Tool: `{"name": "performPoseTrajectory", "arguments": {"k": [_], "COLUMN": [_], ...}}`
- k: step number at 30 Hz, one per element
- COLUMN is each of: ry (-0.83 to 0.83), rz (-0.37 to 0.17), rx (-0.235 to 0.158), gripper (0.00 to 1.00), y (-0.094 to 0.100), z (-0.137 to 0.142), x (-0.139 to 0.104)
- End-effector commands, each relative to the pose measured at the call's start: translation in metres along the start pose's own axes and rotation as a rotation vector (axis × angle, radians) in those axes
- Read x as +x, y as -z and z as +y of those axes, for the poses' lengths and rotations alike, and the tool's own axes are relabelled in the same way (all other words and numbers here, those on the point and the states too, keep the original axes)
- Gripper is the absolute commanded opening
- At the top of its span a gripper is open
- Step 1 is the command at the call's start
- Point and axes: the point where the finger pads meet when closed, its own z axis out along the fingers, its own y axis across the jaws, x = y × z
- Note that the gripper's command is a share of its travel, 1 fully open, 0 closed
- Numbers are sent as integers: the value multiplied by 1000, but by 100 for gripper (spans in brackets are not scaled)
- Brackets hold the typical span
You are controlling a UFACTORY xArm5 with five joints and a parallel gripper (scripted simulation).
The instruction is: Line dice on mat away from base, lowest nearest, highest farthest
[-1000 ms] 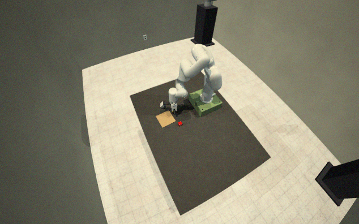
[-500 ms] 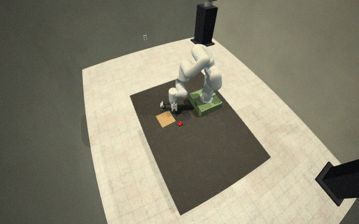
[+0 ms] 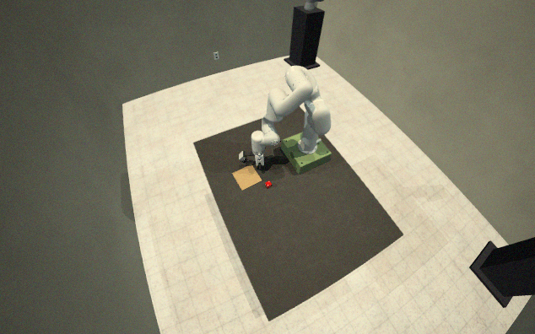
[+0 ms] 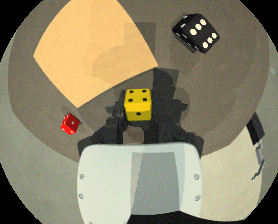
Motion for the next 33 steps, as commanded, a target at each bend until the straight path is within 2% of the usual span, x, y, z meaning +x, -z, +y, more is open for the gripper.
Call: {"name": "performPoseTrajectory", "arguments": {"k": [1, 9, 14, 16, 22, 25, 33], "ry": [0, 0, 0, 0, 0, 0, 0], "rz": [2, 3, 3, 3, 3, 3, 3], "rx": [0, 1, 1, 1, 1, 1, 1], "gripper": [27, 27, 27, 27, 27, 27, 27], "y": [1, 7, 33, 33, 77, 92, 99], "z": [0, 0, 0, 0, 0, 0, 0], "x": [1, 1, 1, 1, 1, 1, 1]}}
